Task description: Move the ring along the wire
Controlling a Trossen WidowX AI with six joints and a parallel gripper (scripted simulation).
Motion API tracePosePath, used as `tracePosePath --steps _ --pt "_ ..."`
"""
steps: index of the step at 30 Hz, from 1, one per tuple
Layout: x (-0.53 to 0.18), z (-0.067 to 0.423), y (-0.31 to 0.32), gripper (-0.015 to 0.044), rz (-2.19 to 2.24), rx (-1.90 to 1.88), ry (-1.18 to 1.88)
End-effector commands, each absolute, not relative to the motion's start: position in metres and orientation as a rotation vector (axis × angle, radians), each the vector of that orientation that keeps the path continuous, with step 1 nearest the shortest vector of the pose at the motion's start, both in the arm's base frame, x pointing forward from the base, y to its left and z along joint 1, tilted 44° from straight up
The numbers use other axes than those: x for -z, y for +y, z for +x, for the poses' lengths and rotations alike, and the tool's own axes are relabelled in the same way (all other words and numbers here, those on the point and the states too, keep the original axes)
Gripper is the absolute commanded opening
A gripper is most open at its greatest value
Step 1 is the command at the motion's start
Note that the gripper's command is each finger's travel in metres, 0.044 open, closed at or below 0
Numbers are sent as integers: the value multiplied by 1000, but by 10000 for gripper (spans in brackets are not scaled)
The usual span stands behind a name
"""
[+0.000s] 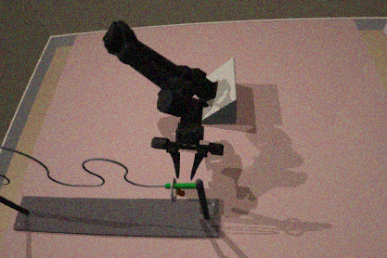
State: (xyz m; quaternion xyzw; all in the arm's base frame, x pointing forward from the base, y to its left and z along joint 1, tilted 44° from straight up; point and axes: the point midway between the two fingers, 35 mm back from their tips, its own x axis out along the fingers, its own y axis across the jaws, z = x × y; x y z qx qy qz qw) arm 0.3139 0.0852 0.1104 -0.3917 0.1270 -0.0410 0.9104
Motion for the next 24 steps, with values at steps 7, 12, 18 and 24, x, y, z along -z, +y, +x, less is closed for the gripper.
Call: tracePosePath --steps 7,12,18,24 --pt "-111 310 84 160 -803 91 263" --pt "-111 310 84 160 -803 91 263" --pt "-111 310 84 160 -803 91 263" --pt "-118 282 92 291 -802 84 265"
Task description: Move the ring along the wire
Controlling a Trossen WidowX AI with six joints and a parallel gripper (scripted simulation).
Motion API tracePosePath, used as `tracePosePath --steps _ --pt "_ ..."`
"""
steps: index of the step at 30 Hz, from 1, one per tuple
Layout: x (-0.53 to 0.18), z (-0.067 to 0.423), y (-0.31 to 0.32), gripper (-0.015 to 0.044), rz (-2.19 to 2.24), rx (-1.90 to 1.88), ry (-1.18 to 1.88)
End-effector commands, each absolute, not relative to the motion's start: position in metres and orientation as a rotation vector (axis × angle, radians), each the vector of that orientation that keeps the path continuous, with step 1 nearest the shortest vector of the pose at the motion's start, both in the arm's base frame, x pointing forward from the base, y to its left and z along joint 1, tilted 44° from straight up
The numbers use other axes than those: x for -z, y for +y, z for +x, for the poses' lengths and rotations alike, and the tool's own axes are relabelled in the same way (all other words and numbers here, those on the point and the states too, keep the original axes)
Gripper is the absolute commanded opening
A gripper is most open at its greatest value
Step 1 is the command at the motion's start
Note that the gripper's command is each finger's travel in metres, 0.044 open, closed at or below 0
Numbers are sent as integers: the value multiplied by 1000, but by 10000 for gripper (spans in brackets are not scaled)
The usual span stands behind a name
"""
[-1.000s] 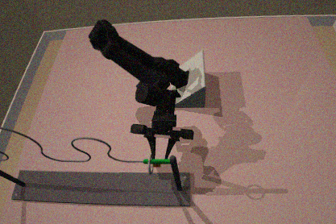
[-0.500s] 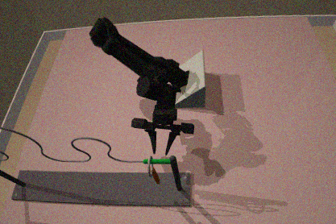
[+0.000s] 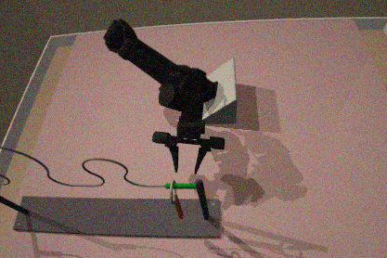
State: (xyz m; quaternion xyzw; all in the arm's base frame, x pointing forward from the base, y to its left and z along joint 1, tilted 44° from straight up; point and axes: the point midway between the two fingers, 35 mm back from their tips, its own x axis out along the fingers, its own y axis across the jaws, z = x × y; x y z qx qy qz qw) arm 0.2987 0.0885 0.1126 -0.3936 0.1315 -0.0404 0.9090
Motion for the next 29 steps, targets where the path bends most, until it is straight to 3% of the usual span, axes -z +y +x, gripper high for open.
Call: tracePosePath --steps 1,6,29 --pt "-119 274 93 317 -804 84 265" --pt "-121 262 94 440 -808 84 263" --pt "-121 262 94 440 -808 84 263"
